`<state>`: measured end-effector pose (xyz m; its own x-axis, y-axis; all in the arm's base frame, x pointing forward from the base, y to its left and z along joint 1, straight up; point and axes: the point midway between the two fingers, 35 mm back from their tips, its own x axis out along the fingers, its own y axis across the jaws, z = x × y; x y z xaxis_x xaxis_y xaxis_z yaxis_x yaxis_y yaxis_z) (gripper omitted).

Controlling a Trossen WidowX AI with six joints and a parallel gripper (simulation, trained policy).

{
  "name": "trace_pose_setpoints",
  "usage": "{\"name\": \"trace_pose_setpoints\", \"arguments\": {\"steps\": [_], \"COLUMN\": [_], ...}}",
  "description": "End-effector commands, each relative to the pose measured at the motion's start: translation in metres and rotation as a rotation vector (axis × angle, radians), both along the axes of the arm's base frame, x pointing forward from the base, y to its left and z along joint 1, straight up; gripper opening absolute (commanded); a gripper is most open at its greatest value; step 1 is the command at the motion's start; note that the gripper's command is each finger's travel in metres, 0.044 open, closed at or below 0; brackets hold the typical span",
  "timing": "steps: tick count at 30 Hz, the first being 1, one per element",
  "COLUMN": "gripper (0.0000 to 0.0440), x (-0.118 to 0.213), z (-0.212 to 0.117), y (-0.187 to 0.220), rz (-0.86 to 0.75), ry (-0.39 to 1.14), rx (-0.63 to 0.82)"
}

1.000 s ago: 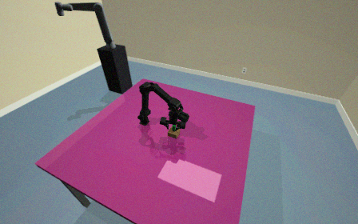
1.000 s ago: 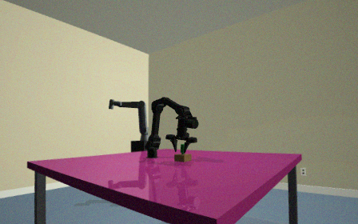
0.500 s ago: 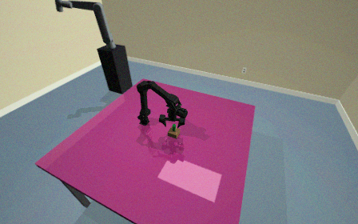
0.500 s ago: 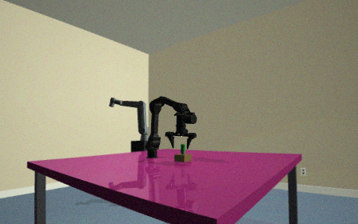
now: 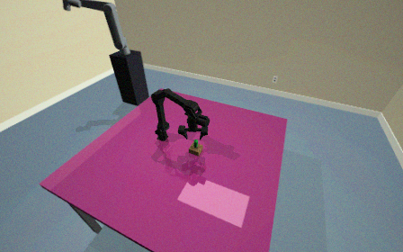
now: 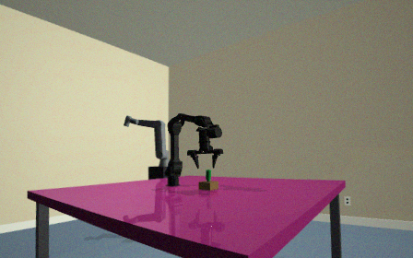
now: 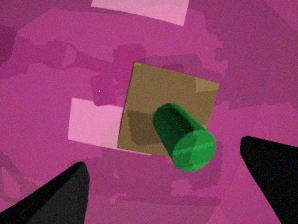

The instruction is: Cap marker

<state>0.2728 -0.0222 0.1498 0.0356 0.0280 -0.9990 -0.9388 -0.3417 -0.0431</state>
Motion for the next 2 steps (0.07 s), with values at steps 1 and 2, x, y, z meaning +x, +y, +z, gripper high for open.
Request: {"name": "trace_pose_setpoints", "arguments": {"steps": [1,2], "gripper": [0.0358,0.0333], "x": [-0.0029,-0.0044], "z": [0.0037,0.0048], "y": [0.0002,0.0002], "rz": [-0.003,-0.006], "ry": [-0.001,0.001], "rx": [0.005,0.006]}}
